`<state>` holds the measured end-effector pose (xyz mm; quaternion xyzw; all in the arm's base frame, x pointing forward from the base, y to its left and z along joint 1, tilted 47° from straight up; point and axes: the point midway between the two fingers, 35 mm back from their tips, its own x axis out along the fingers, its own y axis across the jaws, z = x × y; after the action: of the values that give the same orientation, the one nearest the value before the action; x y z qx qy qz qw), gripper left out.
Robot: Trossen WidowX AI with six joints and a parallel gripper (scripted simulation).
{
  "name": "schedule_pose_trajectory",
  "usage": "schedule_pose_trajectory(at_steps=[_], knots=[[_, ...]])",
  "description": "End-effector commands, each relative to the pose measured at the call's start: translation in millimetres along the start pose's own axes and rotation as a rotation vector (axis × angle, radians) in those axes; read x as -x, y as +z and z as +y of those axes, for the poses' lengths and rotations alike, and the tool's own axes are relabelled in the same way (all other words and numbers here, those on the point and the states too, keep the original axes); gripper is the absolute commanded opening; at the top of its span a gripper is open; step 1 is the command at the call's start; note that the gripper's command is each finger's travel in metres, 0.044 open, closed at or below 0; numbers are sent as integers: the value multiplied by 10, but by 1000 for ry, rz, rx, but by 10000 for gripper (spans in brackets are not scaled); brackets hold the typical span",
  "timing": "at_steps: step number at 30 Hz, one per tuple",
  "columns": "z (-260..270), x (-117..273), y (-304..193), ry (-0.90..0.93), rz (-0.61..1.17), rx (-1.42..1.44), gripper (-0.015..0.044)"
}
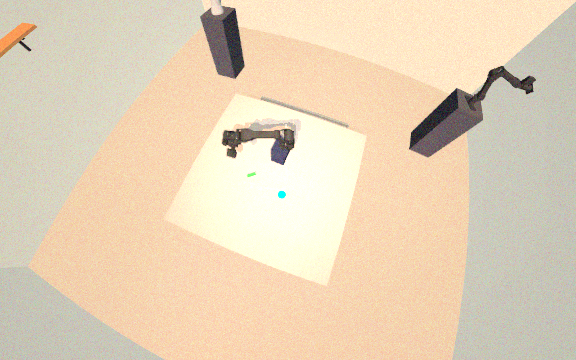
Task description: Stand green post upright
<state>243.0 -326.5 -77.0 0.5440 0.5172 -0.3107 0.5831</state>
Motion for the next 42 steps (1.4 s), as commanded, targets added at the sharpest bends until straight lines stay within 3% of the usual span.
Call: schedule_pose_trajectory(at_steps=[1, 20, 26, 34, 39, 42], knots=[[208, -168, -280, 15, 122, 85, 233], [836, -569, -1544, 77, 614, 349, 233], [857, -599, -1607, 79, 633, 357, 233], [832, -1462, -2246, 82, 636, 356, 233], [819, -1525, -2312, 83, 638, 357, 233], [819, -1525, -2312, 83, 638, 357, 154]])
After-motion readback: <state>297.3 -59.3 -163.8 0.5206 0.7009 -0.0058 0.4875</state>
